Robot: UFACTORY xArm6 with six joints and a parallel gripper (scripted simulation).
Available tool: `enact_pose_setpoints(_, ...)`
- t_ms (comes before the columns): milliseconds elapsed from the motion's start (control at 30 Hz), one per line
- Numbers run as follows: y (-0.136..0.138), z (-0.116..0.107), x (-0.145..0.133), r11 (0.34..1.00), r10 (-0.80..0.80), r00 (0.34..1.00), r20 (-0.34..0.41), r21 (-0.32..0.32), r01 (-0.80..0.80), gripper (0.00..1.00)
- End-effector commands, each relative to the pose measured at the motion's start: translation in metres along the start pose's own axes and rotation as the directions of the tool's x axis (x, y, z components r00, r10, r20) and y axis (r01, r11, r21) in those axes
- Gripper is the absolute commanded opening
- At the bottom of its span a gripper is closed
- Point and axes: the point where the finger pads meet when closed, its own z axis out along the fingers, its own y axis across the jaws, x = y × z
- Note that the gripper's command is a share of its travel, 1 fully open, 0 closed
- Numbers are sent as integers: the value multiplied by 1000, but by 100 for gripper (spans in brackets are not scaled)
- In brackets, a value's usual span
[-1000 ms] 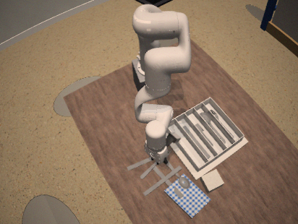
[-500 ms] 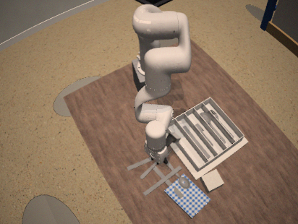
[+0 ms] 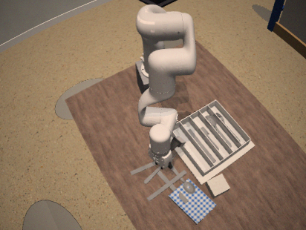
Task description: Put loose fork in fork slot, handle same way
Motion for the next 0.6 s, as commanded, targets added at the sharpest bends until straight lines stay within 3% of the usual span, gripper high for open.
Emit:
enact_pose_setpoints(0,1,-1,-1,1000,0,1000,2,-2,0,28)
enact_pose_setpoints(567,1,1,-1,1000,0,1000,2,-2,0,28)
